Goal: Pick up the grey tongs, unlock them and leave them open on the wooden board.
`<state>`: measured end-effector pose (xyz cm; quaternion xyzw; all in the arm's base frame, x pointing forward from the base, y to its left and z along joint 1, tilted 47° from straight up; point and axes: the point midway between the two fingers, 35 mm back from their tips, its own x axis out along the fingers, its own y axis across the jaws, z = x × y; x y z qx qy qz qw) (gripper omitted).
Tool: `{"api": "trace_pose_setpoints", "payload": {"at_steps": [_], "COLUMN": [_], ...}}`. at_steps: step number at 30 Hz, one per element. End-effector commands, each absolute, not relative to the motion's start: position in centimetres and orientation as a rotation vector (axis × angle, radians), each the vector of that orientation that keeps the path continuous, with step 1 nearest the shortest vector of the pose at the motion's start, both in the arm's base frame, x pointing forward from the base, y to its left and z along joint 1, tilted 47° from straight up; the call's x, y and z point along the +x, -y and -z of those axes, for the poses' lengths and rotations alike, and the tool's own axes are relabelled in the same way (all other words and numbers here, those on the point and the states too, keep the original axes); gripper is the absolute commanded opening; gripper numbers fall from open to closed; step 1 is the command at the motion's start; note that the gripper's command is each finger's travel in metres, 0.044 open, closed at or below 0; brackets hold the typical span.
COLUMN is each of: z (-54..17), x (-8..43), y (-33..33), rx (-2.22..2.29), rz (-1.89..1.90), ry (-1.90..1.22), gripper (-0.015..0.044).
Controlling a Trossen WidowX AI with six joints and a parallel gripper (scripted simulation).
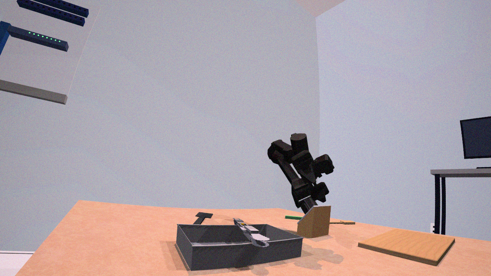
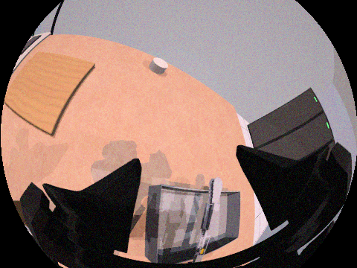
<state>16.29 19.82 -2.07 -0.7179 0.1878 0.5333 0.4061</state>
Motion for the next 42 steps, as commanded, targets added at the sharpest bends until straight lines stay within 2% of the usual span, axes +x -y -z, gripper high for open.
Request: {"api": "trace_pose_setpoints", "payload": {"at_steps": [1,5,6,12,18,28,42], "z": [2.1,2.1,2.1,2.0,1.8,0.9,-0.4], "x": [16.4,17.5,17.9,20.6,23.0,26.5,29.5], "y": [-19.8,-19.1,-18.9,-17.0,-15.0,-11.7,-8.6], "rx": [-1.800,-1.652,-1.587,-1.157,-0.719,-0.055,0.622], "rz": [-1.334,-1.169,-1.096,-0.608,-0.129,0.527,0.957], "ry": [-0.487,-0.654,-0.715,-0.980,-1.048,-0.839,-0.320], "gripper": [0.0374,0.0269,0.0260,0.0260,0.0260,0.0260,0.0260]}}
